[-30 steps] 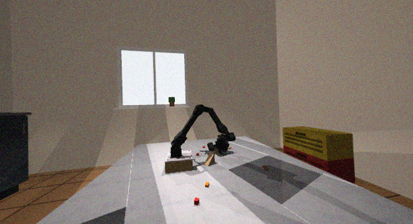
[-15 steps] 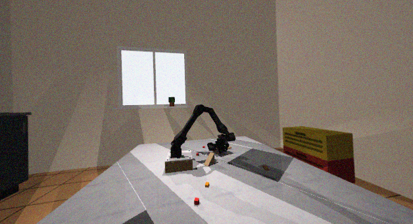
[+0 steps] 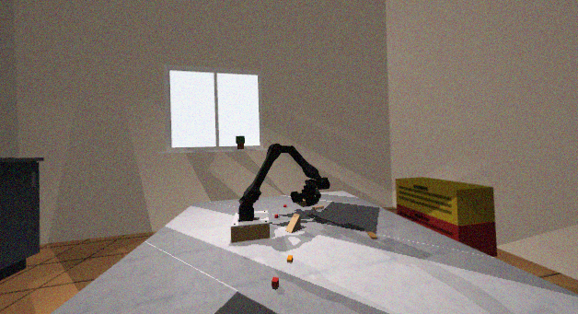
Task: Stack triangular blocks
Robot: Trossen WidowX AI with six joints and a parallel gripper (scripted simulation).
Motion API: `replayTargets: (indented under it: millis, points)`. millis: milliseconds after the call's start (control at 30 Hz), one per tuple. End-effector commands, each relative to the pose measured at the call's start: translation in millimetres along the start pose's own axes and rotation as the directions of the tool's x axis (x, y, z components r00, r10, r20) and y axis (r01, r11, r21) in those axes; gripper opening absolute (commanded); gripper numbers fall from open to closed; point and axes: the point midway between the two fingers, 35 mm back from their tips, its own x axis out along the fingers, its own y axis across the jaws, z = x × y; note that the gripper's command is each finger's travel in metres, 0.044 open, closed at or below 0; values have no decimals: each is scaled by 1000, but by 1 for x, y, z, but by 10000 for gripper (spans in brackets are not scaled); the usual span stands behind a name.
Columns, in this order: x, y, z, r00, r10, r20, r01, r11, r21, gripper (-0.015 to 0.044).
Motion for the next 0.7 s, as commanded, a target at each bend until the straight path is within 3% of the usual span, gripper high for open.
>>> replayTargets:
  millis: [0,400,667]
  points:
    - [-13,0,-13,1000,0,1,0,1000,-1,0]
    - [-34,-2,-34,1000,4,3,-4,1000,-12,0]
    - [-29,-3,-36,995,-23,95,45,971,-234,0]
